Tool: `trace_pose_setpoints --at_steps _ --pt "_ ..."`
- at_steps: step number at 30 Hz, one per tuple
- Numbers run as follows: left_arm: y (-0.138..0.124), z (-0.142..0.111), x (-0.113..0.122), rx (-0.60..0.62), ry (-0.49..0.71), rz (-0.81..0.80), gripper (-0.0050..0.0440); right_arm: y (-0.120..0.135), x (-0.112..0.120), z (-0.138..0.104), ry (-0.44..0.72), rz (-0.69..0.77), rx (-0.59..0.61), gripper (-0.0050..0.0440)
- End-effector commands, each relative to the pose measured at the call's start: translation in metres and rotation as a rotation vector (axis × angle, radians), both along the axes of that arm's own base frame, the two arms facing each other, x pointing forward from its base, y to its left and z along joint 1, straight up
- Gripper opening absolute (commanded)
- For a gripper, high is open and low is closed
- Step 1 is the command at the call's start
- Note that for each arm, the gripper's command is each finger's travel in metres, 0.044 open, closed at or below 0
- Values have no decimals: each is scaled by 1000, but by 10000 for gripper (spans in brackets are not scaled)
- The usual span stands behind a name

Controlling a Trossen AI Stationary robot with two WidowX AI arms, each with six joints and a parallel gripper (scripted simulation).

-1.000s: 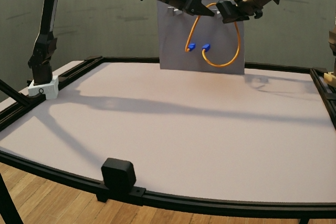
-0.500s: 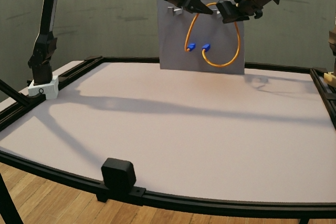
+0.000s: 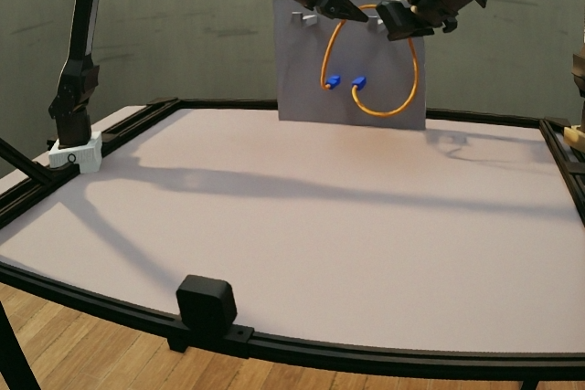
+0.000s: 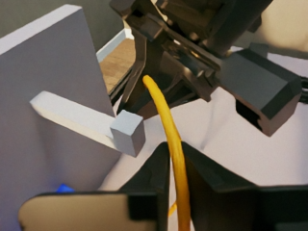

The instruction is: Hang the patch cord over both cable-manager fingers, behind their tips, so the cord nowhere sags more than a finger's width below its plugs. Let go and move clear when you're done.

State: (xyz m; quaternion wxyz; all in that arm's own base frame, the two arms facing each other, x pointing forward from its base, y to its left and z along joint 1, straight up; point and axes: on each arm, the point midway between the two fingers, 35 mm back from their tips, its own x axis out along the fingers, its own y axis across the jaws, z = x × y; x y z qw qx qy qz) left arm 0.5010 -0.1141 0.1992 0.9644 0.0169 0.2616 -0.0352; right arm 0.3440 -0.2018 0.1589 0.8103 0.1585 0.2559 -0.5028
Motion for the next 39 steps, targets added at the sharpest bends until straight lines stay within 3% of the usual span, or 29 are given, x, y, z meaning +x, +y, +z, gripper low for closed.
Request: trace_pose_setpoints --at_steps 1,39 --pt "1 30 -2 -17 -50 8 25 -1 1 9 -23 0 -7 40" --pt "4 37 -9 -9 5 28 25 -1 1 9 -23 0 -7 40"
